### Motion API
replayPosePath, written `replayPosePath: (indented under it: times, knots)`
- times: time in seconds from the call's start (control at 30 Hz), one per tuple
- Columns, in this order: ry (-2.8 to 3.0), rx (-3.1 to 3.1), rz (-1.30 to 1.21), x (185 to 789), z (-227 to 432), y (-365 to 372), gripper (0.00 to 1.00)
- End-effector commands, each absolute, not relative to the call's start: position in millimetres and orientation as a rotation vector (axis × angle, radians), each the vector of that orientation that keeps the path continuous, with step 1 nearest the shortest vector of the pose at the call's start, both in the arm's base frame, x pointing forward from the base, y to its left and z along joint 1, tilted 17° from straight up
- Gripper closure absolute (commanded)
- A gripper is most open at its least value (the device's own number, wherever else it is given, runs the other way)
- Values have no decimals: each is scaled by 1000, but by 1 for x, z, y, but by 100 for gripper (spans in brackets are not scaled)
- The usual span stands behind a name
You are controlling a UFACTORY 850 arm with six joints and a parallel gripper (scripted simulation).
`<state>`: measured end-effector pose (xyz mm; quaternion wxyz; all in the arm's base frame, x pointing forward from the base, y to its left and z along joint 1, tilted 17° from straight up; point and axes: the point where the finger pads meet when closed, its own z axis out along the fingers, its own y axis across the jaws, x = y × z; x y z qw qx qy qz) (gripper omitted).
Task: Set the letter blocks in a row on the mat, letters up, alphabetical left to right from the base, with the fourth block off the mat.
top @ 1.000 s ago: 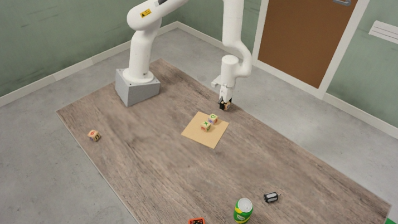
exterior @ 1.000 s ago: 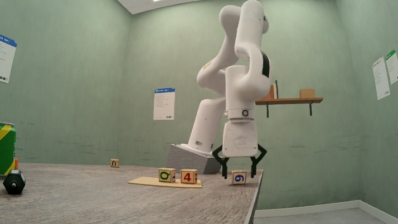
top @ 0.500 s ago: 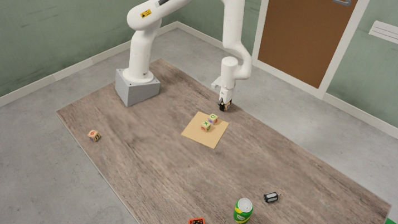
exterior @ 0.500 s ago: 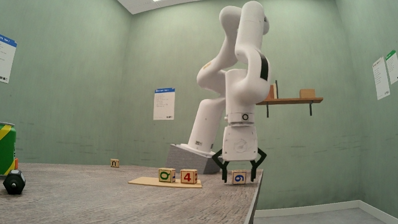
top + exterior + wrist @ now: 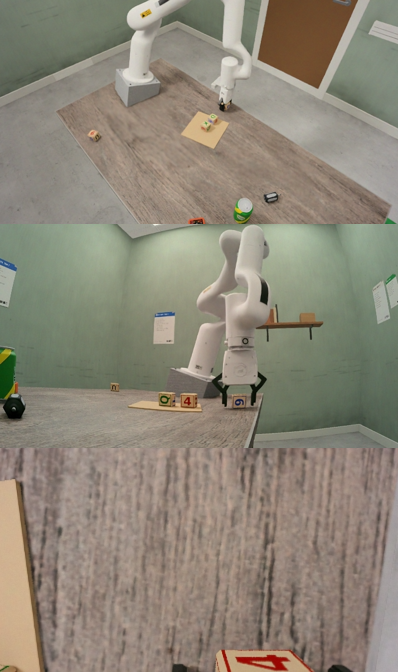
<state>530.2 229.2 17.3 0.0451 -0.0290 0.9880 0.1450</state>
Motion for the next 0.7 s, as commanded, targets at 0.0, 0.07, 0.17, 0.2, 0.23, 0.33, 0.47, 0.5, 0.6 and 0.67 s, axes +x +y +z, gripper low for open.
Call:
replayPosePath:
  times: [0.0, 0.07, 0.17, 0.2, 0.23, 0.33, 0.47, 0.5, 0.6, 0.67]
  knots:
    - [3016, -89, 444, 531, 18, 229, 16]
    - [3016, -89, 444, 531, 18, 229, 16]
    - [3016, -89, 444, 531, 18, 229, 16]
    - [3016, -89, 444, 531, 18, 229, 16]
    - [3016, -89, 444, 531, 18, 229, 16]
    - [3016, -89, 444, 531, 18, 229, 16]
    - [3016, -89, 444, 531, 18, 229, 38]
    - [3016, -89, 444, 531, 18, 229, 38]
    - [3016, -89, 444, 531, 18, 229, 38]
    - [3016, -89, 444, 531, 18, 229, 38]
